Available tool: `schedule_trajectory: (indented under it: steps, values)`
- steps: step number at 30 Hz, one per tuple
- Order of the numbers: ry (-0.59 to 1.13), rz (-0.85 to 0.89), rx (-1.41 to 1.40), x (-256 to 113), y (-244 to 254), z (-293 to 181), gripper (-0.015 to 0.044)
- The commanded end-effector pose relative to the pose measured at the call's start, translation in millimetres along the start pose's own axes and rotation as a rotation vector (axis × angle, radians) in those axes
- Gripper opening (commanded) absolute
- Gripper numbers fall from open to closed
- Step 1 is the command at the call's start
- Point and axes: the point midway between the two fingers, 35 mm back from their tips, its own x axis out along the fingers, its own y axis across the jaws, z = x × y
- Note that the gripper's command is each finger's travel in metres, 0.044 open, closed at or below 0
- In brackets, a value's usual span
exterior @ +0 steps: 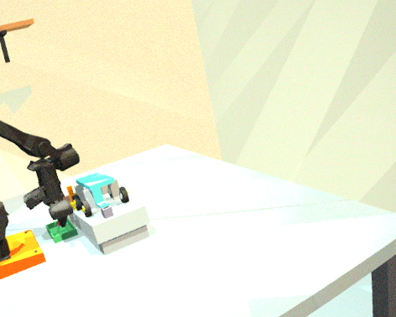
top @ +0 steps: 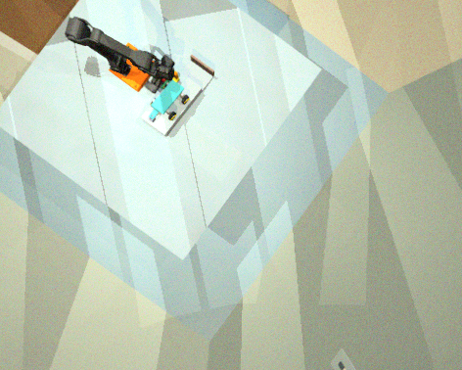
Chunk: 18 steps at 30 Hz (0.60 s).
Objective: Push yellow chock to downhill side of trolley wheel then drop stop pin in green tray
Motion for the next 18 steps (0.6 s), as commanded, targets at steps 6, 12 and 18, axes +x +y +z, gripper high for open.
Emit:
schedule_trajectory:
  steps: [6, 12, 18]
  values:
    - [-0.005, -0.005, -0.004, 4.3, 2.0, 3.6, 0.0190]
    - [0.000, 0.000, 0.000, 3.4, 2.3, 2.2, 0.0242]
    - [0.000, 0.000, 0.000, 3.4, 2.3, 2.2, 0.0340]
